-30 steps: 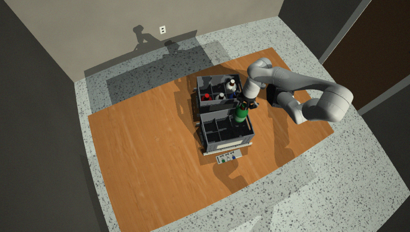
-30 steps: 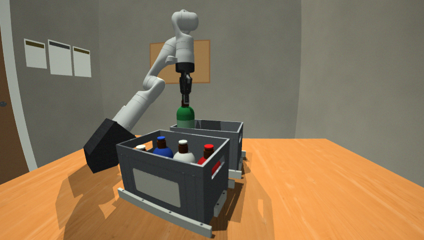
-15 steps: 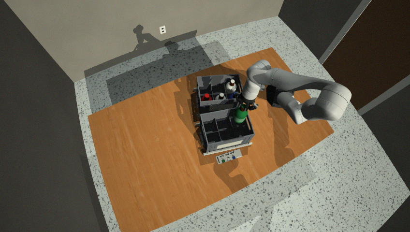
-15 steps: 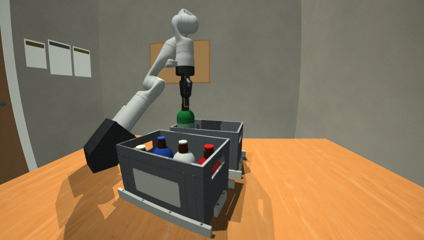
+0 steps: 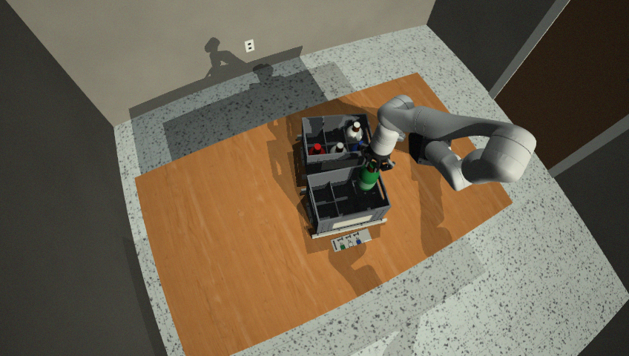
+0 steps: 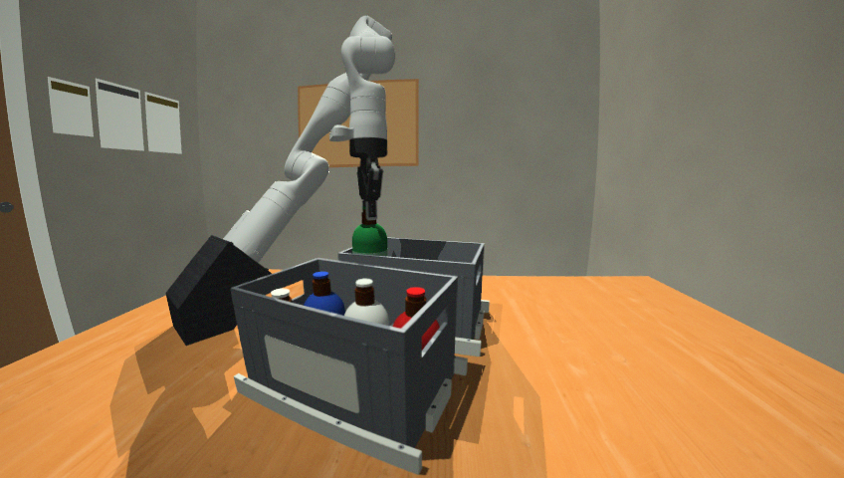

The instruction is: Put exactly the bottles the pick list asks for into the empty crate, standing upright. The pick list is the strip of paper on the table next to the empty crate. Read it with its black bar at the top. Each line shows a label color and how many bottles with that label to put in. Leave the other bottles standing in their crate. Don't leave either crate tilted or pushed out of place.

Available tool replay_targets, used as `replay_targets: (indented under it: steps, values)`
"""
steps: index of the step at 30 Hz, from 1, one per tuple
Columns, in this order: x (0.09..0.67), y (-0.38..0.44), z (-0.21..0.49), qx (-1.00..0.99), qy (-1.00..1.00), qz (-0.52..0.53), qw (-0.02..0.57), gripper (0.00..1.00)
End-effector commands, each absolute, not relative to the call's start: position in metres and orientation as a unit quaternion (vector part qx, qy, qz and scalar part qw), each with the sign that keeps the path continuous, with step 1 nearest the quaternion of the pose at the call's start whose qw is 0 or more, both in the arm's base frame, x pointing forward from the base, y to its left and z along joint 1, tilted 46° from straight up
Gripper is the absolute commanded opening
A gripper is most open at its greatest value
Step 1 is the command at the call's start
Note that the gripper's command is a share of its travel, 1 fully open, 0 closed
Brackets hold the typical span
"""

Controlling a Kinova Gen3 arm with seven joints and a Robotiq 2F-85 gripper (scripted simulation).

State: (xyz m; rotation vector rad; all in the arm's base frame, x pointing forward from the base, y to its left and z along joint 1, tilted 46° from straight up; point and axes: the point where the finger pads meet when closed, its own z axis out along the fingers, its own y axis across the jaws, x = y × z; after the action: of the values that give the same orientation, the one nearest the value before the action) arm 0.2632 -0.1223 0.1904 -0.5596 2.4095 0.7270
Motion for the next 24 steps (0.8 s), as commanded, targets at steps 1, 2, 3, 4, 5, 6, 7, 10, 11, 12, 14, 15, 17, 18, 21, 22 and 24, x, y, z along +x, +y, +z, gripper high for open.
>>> replay_targets:
  steps: [1, 2, 3, 4, 5, 6, 7, 10, 11, 12, 14, 15, 17, 18, 21, 22, 24]
  values:
    - [0.266, -0.12, 0.188, -0.212, 0.896, 0.27, 0.281, 0.1]
    - [0.267, -0.119, 0.187, -0.212, 0.896, 0.27, 0.28, 0.1]
    - [0.267, -0.119, 0.186, -0.212, 0.896, 0.27, 0.28, 0.1]
    - [0.268, -0.118, 0.186, -0.211, 0.896, 0.27, 0.281, 0.1]
    - [0.268, -0.117, 0.185, -0.211, 0.896, 0.27, 0.281, 0.1]
    - [0.268, -0.117, 0.185, -0.211, 0.896, 0.27, 0.281, 0.1]
    - [0.268, -0.117, 0.185, -0.211, 0.896, 0.27, 0.281, 0.1]
    - [0.269, -0.116, 0.183, -0.211, 0.896, 0.27, 0.281, 0.1]
    - [0.27, -0.115, 0.182, -0.211, 0.896, 0.27, 0.281, 0.1]
    - [0.27, -0.114, 0.181, -0.212, 0.896, 0.27, 0.281, 0.1]
    - [0.27, -0.113, 0.18, -0.212, 0.896, 0.27, 0.28, 0.1]
    - [0.271, -0.113, 0.179, -0.211, 0.896, 0.27, 0.28, 0.1]
    - [0.272, -0.111, 0.178, -0.211, 0.896, 0.27, 0.281, 0.1]
    - [0.272, -0.111, 0.177, -0.212, 0.896, 0.27, 0.28, 0.1]
    - [0.273, -0.109, 0.175, -0.211, 0.896, 0.27, 0.28, 0.1]
    - [0.274, -0.108, 0.175, -0.211, 0.896, 0.27, 0.28, 0.1]
    - [0.274, -0.108, 0.175, -0.211, 0.896, 0.27, 0.28, 0.1]
